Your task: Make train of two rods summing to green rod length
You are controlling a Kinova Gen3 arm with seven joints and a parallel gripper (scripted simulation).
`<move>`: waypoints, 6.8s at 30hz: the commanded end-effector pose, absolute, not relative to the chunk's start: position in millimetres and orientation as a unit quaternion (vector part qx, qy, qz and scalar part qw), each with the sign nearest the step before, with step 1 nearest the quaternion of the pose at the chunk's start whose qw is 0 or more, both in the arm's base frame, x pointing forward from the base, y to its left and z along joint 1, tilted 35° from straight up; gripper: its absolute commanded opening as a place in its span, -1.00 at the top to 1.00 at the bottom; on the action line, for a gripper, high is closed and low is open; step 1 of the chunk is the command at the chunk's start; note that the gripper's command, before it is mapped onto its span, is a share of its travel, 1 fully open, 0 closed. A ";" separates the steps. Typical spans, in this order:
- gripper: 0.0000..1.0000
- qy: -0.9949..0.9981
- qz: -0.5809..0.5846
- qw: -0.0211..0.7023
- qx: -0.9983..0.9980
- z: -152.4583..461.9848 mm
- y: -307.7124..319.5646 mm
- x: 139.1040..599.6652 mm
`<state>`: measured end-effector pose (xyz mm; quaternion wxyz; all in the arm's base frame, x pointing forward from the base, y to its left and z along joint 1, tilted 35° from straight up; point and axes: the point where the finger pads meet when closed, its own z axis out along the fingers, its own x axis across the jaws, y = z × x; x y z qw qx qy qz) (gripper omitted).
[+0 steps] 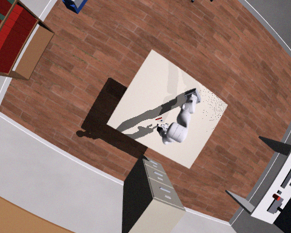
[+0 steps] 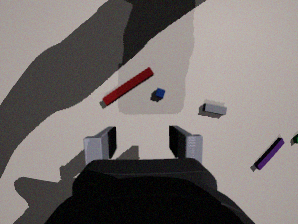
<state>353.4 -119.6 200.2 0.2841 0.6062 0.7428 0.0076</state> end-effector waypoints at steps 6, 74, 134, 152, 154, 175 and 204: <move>-1.00 0.737 0.013 0.285 0.612 201.1 -119.5 353.9; -1.00 0.682 0.057 0.292 0.668 206.1 -119.2 357.8; -1.00 0.660 0.074 0.294 0.687 208.3 -119.1 359.3; -1.00 0.660 0.074 0.294 0.687 208.3 -119.1 359.3; -1.00 0.660 0.074 0.294 0.687 208.3 -119.1 359.3; -1.00 0.660 0.074 0.294 0.687 208.3 -119.1 359.3; -1.00 0.660 0.074 0.294 0.687 208.3 -119.1 359.3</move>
